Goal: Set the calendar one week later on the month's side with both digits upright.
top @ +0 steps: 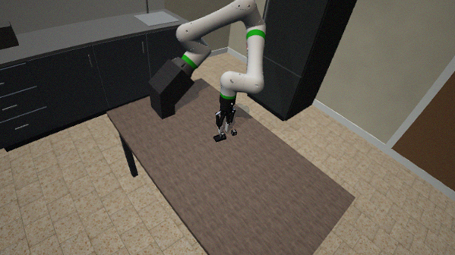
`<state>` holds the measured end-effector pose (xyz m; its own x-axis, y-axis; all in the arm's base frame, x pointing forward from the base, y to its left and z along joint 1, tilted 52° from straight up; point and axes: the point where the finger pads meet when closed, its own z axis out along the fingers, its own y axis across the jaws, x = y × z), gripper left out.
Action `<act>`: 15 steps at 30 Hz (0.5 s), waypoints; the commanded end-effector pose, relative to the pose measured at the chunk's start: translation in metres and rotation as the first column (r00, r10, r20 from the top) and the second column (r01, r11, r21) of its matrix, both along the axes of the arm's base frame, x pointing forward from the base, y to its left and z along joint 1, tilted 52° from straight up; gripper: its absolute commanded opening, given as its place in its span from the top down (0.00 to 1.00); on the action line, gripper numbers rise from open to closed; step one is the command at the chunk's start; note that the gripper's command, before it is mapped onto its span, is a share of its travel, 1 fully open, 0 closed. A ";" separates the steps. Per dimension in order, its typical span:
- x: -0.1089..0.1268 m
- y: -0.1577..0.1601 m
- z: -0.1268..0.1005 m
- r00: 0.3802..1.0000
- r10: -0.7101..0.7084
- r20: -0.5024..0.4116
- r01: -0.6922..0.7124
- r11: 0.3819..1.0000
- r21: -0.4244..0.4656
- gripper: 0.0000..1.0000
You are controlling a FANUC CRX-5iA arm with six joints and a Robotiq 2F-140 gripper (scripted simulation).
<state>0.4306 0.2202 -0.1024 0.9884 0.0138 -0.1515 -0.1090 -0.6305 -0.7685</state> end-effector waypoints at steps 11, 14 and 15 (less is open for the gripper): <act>-0.001 0.006 -0.005 1.000 0.000 0.000 0.000 1.000 0.000 0.72; -0.001 0.006 -0.006 1.000 0.000 0.000 0.000 1.000 0.000 0.72; -0.001 0.007 -0.006 1.000 0.000 0.000 0.000 1.000 0.000 0.72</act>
